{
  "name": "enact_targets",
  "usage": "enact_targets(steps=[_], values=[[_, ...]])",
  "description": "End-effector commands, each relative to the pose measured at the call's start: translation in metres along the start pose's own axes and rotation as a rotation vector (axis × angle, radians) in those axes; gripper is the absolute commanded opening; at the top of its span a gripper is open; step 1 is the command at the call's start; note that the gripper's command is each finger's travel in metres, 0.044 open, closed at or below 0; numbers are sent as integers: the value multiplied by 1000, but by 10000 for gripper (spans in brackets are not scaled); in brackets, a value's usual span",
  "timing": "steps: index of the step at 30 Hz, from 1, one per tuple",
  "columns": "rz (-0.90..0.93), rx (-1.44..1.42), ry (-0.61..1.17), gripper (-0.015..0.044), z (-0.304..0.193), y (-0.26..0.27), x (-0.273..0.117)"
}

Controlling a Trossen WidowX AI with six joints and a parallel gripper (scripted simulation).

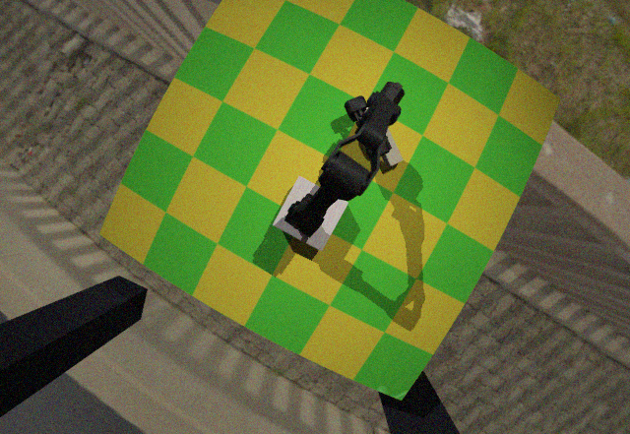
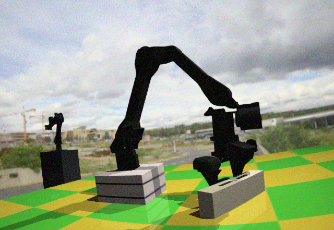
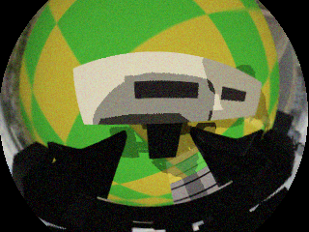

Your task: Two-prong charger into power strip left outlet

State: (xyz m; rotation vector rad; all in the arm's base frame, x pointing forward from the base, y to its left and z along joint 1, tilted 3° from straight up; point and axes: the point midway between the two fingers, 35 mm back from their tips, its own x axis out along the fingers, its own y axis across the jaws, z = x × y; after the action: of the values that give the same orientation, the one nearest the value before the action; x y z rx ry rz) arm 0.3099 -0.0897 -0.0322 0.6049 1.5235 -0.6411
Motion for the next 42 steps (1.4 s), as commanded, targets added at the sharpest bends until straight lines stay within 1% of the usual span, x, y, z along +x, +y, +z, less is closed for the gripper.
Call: enact_targets(steps=[1, 10, 42], values=[[-3, 3, -4, 440, -2, -1, 0], [-3, 4, -7, 440, -6, -1, 0], [-2, 4, -4, 440, -48, 1, 4]])
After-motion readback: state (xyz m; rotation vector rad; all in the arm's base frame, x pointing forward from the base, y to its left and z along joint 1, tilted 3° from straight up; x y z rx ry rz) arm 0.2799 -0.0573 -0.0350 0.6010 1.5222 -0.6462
